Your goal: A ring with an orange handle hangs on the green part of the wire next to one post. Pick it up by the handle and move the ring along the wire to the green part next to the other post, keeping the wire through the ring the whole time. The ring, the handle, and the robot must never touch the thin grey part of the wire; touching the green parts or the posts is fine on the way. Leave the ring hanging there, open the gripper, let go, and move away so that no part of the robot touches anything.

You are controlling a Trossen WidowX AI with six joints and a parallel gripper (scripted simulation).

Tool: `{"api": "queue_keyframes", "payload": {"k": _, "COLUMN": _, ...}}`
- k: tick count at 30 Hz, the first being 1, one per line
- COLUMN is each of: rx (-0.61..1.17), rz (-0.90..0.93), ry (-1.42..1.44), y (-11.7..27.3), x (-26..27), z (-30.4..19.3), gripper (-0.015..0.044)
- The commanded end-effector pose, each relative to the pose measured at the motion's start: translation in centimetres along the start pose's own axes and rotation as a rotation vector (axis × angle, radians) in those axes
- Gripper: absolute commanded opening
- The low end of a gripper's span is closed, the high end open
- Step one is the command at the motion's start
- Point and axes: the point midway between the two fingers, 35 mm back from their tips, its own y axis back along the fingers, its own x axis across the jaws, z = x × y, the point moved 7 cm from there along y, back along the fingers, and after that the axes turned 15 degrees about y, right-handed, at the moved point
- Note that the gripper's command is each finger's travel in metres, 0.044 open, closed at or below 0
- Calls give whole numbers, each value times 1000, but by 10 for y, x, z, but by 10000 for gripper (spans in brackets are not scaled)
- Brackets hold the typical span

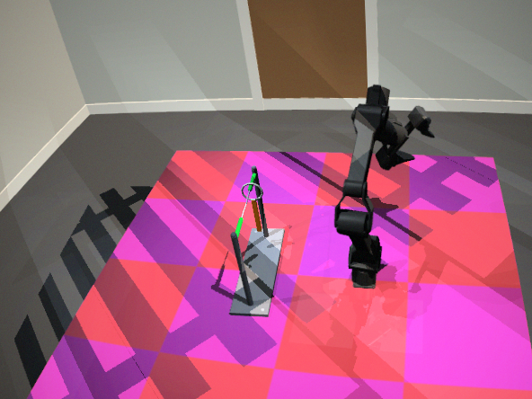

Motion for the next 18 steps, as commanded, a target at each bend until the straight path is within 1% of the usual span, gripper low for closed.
{"api": "queue_keyframes", "payload": {"k": 1, "rx": -3, "rz": 1, "ry": -1, "y": 0, "x": 0, "z": 1, "gripper": 374}}
{"api": "queue_keyframes", "payload": {"k": 4, "rx": -53, "rz": 16, "ry": -9, "y": -5, "x": 6, "z": 10, "gripper": 295}}
{"api": "queue_keyframes", "payload": {"k": 9, "rx": -238, "rz": 82, "ry": -36, "y": -19, "x": 30, "z": 45, "gripper": 164}}
{"api": "queue_keyframes", "payload": {"k": 18, "rx": -589, "rz": 243, "ry": -54, "y": -31, "x": 88, "z": 103, "gripper": 160}}
